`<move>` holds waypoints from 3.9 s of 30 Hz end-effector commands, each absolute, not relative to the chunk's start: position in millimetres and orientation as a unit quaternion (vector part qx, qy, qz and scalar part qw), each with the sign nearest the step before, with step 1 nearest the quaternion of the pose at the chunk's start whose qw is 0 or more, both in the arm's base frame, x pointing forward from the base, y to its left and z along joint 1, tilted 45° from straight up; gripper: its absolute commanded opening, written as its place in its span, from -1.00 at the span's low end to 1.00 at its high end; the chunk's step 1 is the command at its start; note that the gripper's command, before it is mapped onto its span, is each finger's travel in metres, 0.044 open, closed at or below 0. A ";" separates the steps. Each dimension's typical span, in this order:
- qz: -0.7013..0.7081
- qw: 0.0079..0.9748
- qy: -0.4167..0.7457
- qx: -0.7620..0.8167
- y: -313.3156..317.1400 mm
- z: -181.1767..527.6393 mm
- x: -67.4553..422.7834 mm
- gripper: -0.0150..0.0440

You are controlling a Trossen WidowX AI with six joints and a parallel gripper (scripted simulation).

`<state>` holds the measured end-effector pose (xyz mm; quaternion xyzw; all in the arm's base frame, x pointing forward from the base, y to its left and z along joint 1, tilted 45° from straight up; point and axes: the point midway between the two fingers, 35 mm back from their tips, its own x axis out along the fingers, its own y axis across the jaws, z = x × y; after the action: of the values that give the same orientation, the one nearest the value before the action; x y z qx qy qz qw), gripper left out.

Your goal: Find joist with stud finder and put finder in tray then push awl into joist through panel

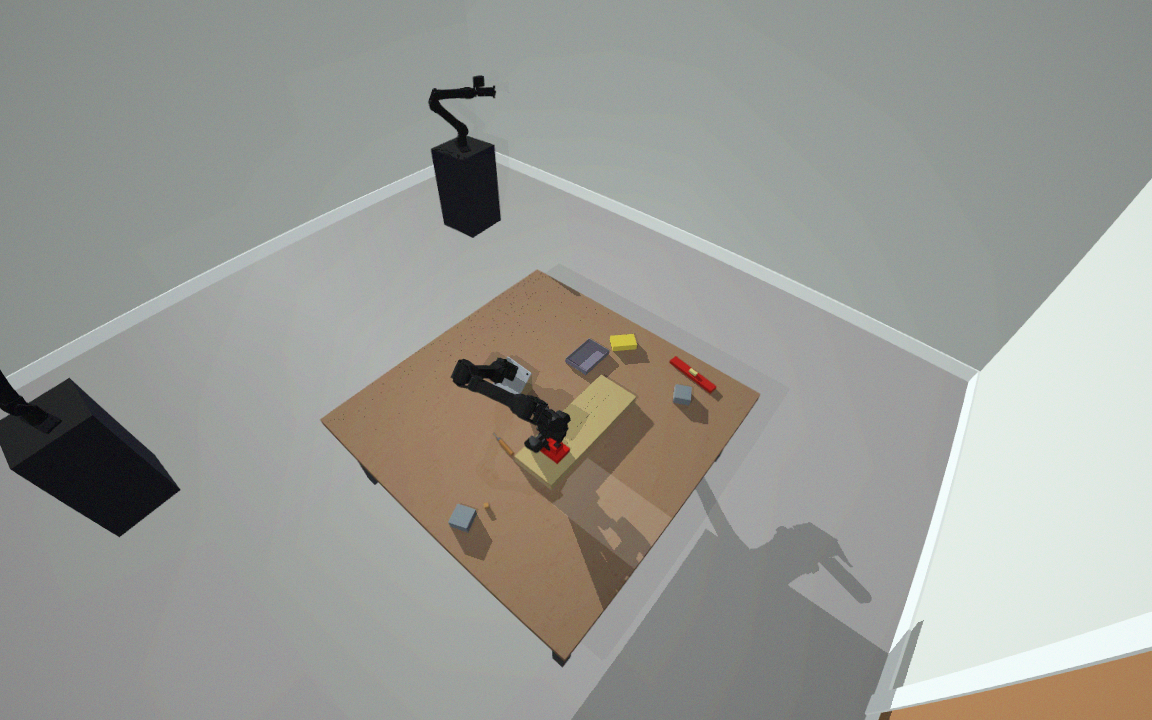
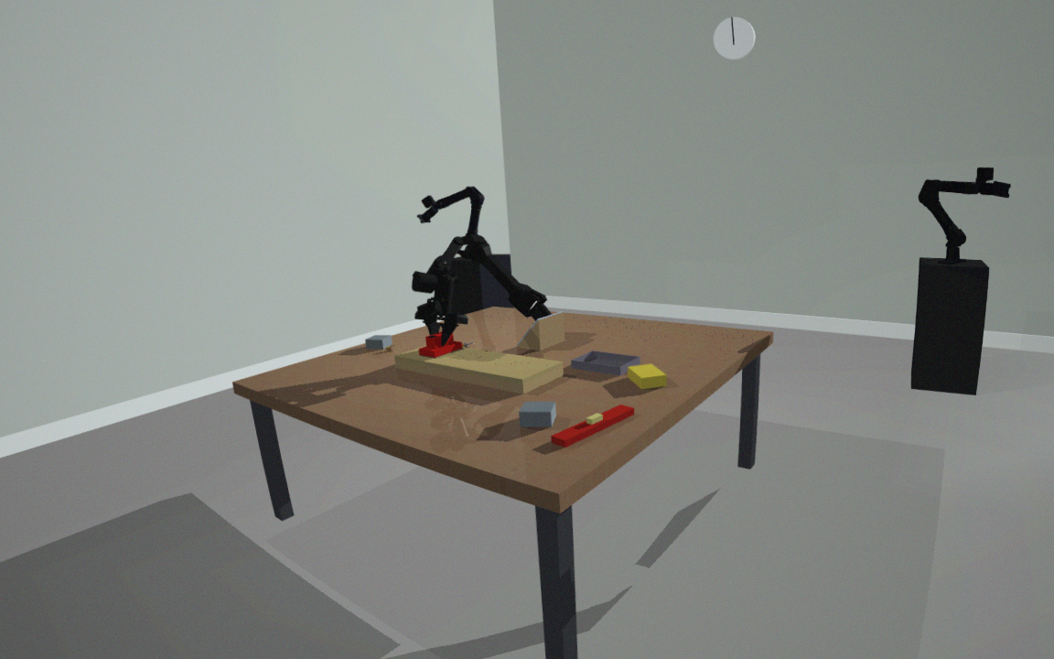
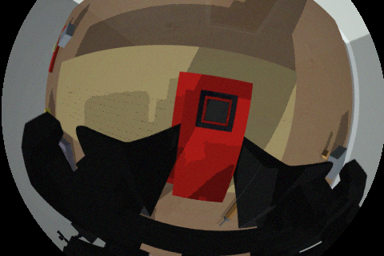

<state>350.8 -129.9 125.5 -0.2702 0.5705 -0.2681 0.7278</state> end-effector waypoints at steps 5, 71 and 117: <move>-0.273 0.726 0.570 -0.272 -149.5 144.3 348.2 -0.49; -0.063 0.694 0.618 -0.364 37.2 123.3 394.9 -0.49; 0.348 0.390 0.636 -0.568 282.1 -157.6 189.4 -0.49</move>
<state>194.8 277.9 -153.1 -0.5660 0.6401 0.3376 0.3949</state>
